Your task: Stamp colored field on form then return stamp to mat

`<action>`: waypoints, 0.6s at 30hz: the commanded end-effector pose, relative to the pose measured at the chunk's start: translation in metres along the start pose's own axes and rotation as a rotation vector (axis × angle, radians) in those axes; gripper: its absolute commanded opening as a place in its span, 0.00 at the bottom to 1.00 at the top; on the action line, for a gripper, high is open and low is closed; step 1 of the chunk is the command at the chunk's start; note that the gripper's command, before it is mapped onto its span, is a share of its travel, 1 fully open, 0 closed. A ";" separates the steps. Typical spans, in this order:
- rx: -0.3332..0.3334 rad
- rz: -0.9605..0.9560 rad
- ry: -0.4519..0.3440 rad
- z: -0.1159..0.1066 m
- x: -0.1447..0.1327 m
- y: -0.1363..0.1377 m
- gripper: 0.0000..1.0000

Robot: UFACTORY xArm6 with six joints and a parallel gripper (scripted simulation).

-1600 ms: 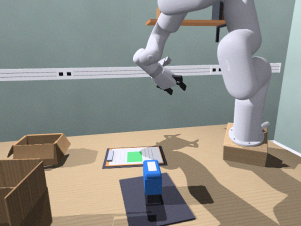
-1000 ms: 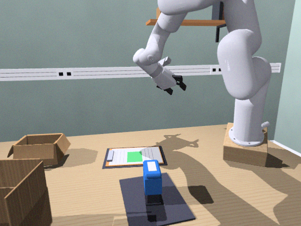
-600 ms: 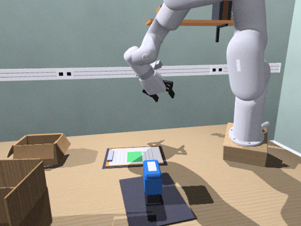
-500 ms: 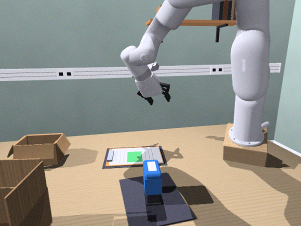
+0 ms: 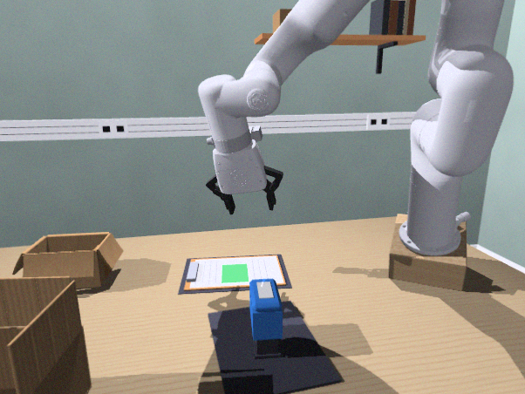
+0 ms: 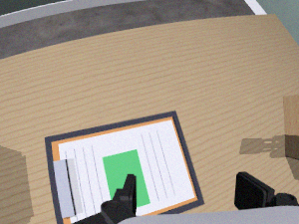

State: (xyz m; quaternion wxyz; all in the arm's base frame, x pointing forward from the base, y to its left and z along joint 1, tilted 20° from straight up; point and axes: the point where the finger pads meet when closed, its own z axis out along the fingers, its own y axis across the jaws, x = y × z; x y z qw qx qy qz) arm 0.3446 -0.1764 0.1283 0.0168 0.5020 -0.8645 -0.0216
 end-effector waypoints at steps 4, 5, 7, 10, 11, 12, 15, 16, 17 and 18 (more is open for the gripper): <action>0.108 -0.105 -0.129 -0.030 -0.111 0.013 1.00; 0.108 -0.105 -0.129 -0.032 -0.119 0.015 1.00; 0.134 -0.139 -0.176 -0.039 -0.141 0.024 1.00; 0.168 -0.193 -0.253 -0.051 -0.181 0.043 1.00; 0.168 -0.193 -0.253 -0.054 -0.192 0.048 1.00; 0.179 -0.211 -0.281 -0.059 -0.205 0.056 1.00; 0.193 -0.239 -0.324 -0.066 -0.227 0.071 1.00; 0.194 -0.241 -0.328 -0.067 -0.229 0.072 1.00; 0.194 -0.241 -0.328 -0.067 -0.229 0.072 1.00; 0.194 -0.241 -0.328 -0.067 -0.229 0.072 1.00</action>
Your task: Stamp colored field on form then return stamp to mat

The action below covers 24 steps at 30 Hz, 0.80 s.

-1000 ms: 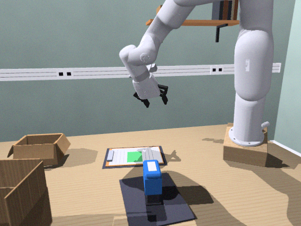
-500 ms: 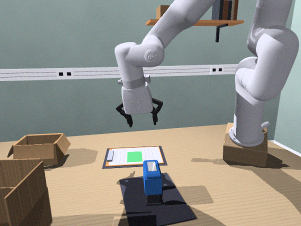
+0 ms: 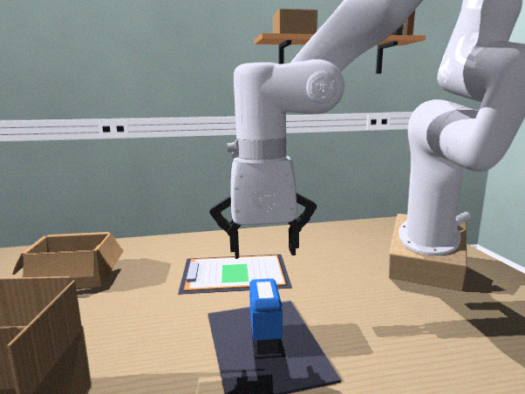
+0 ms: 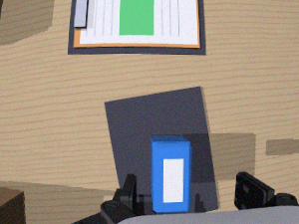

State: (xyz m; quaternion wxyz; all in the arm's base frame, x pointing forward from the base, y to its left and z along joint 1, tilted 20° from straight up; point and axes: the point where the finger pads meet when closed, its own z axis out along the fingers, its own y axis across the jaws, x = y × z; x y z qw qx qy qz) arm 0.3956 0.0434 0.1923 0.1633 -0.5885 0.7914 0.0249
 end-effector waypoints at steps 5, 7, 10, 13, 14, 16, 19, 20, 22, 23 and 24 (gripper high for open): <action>0.018 -0.010 -0.016 -0.001 -0.015 0.000 1.00; 0.018 -0.010 -0.016 -0.001 -0.015 0.000 1.00; 0.018 -0.010 -0.016 -0.001 -0.015 0.000 1.00; 0.018 -0.010 -0.016 -0.001 -0.015 0.000 1.00; 0.018 -0.010 -0.016 -0.005 -0.015 0.000 1.00; 0.018 -0.010 -0.018 -0.021 -0.015 0.000 1.00; 0.018 -0.010 -0.018 -0.031 -0.015 0.000 1.00; 0.018 -0.011 -0.017 -0.040 -0.015 0.001 1.00; 0.018 -0.011 -0.016 -0.050 -0.014 0.001 1.00; 0.018 -0.011 -0.016 -0.051 -0.014 0.002 1.00; 0.018 -0.011 -0.016 -0.051 -0.014 0.002 1.00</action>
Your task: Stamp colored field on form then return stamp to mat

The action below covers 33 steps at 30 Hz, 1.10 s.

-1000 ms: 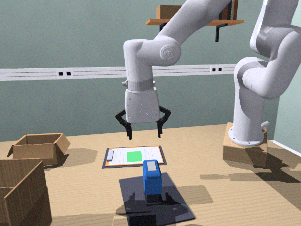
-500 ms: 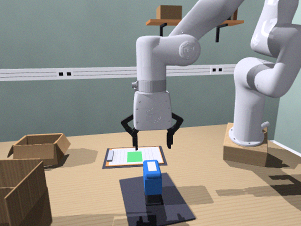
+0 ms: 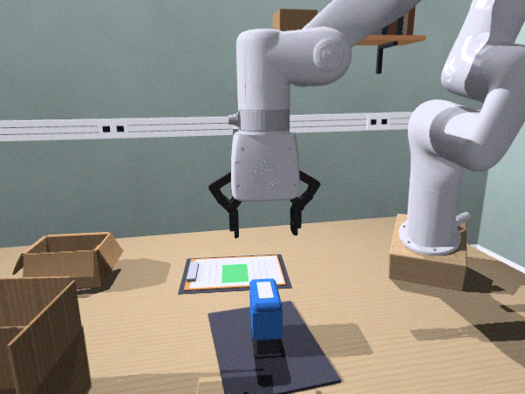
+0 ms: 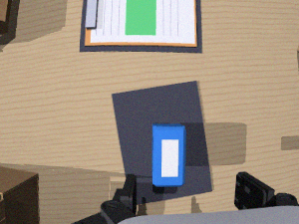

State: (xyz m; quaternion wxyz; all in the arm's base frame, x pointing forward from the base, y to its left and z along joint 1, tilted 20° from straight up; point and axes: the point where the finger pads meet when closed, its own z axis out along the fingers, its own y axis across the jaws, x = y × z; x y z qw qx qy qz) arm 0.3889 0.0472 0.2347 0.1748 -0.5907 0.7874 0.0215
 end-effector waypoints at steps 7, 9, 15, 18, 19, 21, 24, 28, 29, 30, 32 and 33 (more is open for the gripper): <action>-0.001 0.128 0.004 -0.012 0.012 -0.017 1.00; -0.002 0.297 0.009 -0.013 0.031 -0.040 1.00; 0.005 0.604 0.010 -0.015 0.092 -0.093 1.00; 0.015 0.772 0.005 -0.015 0.127 -0.109 1.00; 0.018 0.832 0.003 -0.015 0.141 -0.115 1.00; 0.023 0.950 0.000 -0.014 0.167 -0.125 1.00; 0.027 1.127 -0.004 -0.013 0.207 -0.141 1.00; 0.026 1.301 -0.007 -0.011 0.243 -0.160 1.00; 0.026 1.301 -0.007 -0.011 0.243 -0.160 1.00; 0.017 1.463 -0.007 -0.010 0.251 -0.165 1.00; 0.008 1.540 -0.004 -0.008 0.251 -0.165 1.00; -0.001 1.581 -0.002 -0.001 0.251 -0.166 1.00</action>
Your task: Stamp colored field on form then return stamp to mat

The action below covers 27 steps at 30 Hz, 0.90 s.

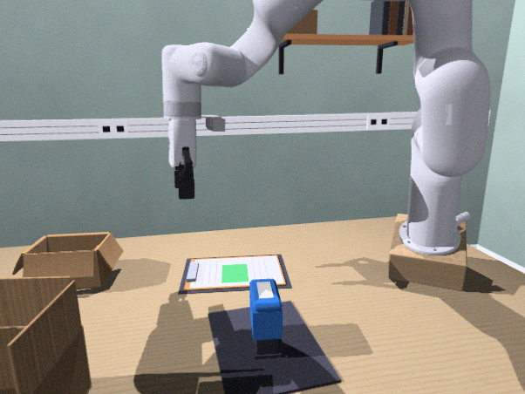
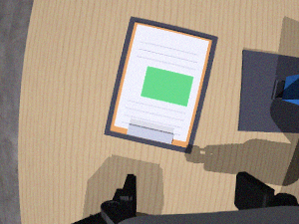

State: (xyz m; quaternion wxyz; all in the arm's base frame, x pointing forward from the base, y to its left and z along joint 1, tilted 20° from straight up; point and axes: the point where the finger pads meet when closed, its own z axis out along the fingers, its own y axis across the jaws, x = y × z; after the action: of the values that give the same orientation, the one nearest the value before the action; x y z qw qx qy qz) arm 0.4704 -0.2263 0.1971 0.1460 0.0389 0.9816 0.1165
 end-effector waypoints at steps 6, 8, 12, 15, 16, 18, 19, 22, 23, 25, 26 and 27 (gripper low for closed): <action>-0.011 0.225 0.052 0.103 -0.004 -0.007 1.00; -0.010 0.225 0.052 0.118 -0.003 -0.007 1.00; -0.010 0.225 0.052 0.118 -0.003 -0.007 1.00; -0.010 0.225 0.052 0.118 -0.003 -0.007 1.00; -0.010 0.225 0.052 0.118 -0.003 -0.007 1.00; -0.010 0.225 0.052 0.118 -0.003 -0.007 1.00; -0.010 0.225 0.052 0.118 -0.003 -0.007 1.00; -0.010 0.225 0.052 0.118 -0.003 -0.007 1.00; -0.010 0.225 0.052 0.118 -0.003 -0.007 1.00; -0.010 0.225 0.052 0.118 -0.003 -0.007 1.00; -0.010 0.225 0.052 0.118 -0.003 -0.007 1.00; -0.010 0.225 0.052 0.118 -0.003 -0.007 1.00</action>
State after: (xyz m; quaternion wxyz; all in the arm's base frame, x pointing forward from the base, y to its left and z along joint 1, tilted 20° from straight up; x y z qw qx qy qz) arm 0.5070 -0.2067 0.0853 0.1050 0.1452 0.9740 0.1389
